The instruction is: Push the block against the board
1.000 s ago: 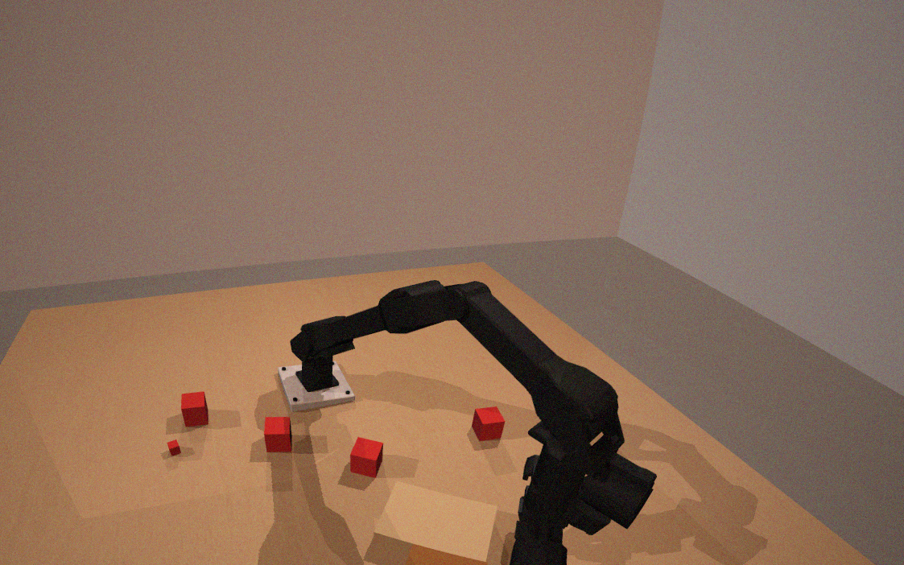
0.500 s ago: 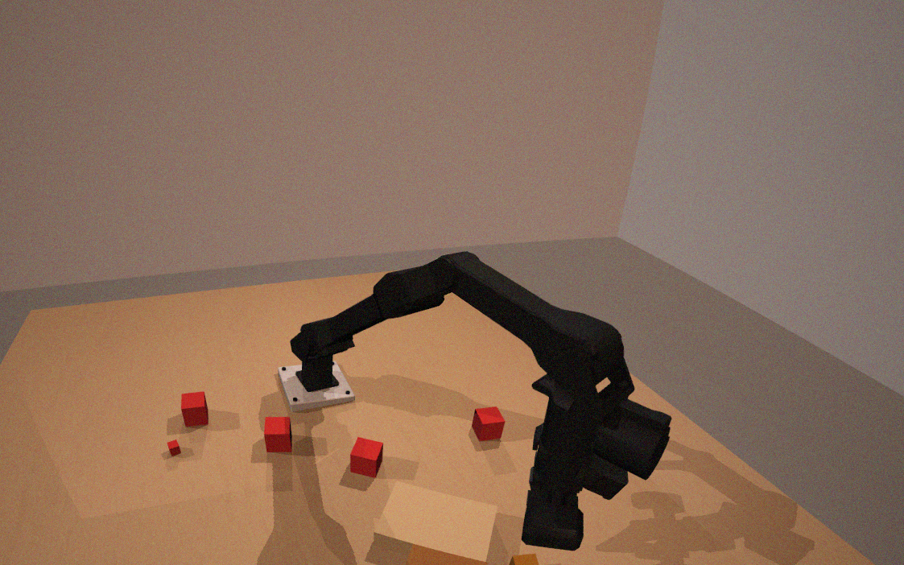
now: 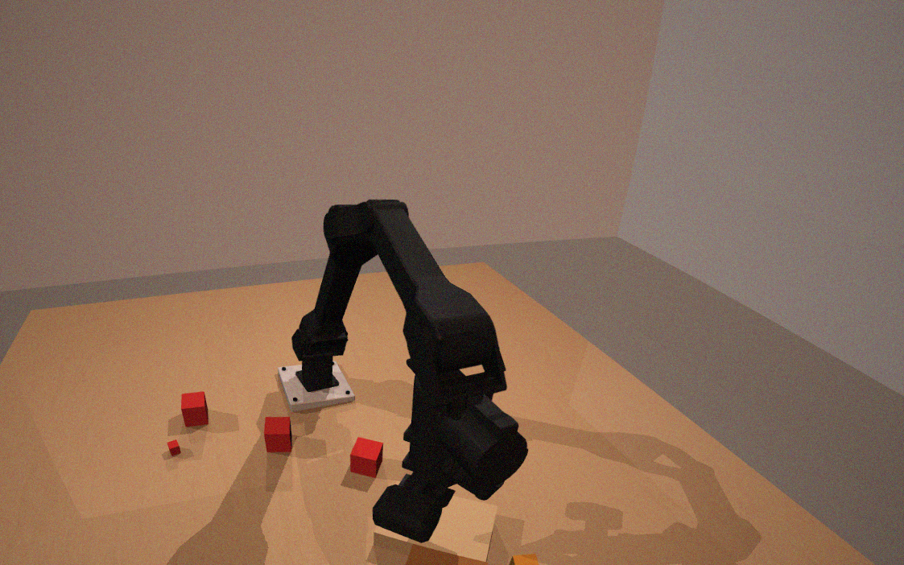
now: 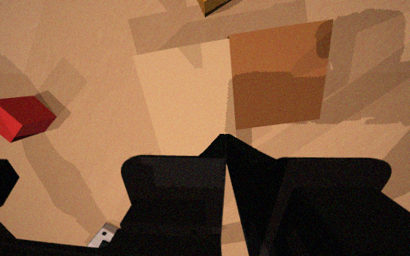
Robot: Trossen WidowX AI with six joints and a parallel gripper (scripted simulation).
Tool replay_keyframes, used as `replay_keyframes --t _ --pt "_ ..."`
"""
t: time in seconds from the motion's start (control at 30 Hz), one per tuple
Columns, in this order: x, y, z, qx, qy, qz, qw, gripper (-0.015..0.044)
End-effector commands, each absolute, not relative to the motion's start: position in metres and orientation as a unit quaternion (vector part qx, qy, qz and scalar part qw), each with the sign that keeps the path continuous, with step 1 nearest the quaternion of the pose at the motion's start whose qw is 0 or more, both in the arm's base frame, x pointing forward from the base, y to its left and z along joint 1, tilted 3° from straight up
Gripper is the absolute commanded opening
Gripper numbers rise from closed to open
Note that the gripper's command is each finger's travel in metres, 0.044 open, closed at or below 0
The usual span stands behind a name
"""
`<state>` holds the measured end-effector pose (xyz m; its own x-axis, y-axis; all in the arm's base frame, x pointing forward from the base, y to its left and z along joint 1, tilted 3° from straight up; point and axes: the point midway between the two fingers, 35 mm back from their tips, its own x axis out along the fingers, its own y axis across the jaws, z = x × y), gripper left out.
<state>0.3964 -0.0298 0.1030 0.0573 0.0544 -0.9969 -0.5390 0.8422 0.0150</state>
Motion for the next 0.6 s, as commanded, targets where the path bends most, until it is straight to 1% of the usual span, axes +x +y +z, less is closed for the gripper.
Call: replay_keyframes --t 0.0,0.13,0.37,0.5,0.57 --pt "0.351 -0.055 0.091 -0.173 0.669 0.201 0.695 0.0" --pt "0.314 -0.069 0.082 -0.159 0.677 0.19 0.693 0.0" --pt "0.313 -0.07 0.078 -0.159 0.677 0.19 0.693 0.0" --pt "0.313 -0.067 0.029 -0.159 0.677 0.19 0.693 0.0" --pt "0.313 -0.067 0.026 -0.159 0.677 0.19 0.693 0.0"
